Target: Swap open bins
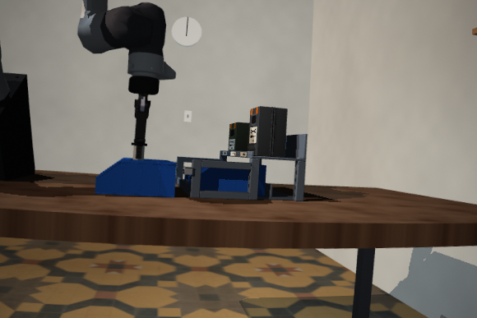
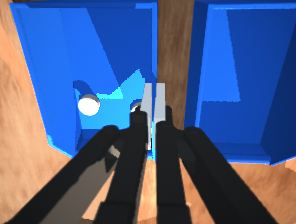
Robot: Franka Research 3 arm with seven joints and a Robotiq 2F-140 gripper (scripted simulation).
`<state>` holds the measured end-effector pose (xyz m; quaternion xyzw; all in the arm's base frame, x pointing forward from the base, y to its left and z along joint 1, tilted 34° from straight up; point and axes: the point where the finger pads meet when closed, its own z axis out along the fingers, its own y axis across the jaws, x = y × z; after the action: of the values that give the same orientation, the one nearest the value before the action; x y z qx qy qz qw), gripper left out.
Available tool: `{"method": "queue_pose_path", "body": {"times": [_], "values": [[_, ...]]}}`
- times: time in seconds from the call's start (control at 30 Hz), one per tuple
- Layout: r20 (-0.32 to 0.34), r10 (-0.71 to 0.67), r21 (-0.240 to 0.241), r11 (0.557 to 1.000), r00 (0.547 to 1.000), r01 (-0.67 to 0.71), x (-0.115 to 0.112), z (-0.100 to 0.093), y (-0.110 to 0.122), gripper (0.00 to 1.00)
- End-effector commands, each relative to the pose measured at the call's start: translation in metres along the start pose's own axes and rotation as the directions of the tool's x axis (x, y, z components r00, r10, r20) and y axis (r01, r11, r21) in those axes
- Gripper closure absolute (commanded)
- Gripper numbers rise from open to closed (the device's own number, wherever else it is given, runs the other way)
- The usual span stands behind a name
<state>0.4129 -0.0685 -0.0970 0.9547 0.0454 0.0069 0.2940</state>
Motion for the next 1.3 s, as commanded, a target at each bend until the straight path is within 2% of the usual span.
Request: {"method": "queue_pose_path", "body": {"times": [0.0, 0.2, 0.6, 1.27], "values": [[-0.003, 0.009, 0.003, 1.0, 1.0, -0.009, 0.002, -0.001, -0.001, 1.0], [-0.003, 0.009, 0.003, 1.0, 1.0, -0.009, 0.002, -0.006, -0.001, 1.0], [-0.003, 0.009, 0.003, 1.0, 1.0, -0.009, 0.002, -0.037, -0.001, 1.0], [-0.003, 0.009, 0.003, 1.0, 1.0, -0.009, 0.002, -0.039, -0.002, 1.0]]}}
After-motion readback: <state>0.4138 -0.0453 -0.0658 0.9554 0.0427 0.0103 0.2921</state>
